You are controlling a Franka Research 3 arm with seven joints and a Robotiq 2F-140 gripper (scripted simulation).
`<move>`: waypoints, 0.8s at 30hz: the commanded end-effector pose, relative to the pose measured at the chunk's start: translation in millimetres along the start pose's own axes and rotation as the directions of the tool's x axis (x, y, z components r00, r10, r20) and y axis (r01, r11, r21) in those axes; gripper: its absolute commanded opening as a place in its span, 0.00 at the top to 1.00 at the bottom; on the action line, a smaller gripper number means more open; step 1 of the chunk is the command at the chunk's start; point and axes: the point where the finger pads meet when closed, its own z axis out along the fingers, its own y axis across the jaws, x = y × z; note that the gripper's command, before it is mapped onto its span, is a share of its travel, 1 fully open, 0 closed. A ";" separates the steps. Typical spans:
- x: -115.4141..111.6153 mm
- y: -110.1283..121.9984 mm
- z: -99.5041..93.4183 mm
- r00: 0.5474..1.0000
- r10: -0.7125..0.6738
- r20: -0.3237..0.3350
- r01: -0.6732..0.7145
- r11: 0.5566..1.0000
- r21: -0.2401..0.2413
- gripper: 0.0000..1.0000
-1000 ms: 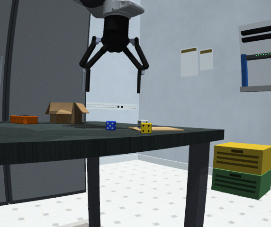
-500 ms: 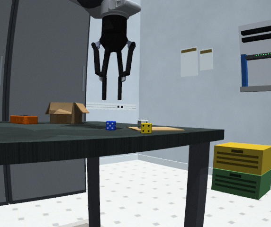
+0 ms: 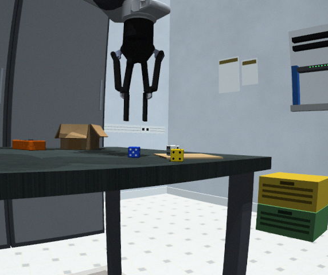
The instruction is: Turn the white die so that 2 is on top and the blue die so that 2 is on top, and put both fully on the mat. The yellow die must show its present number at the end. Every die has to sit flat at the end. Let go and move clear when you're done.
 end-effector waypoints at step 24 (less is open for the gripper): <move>-0.3 0.8 7.4 1.000 0.012 0.002 -0.012 1.000 -0.001 0.68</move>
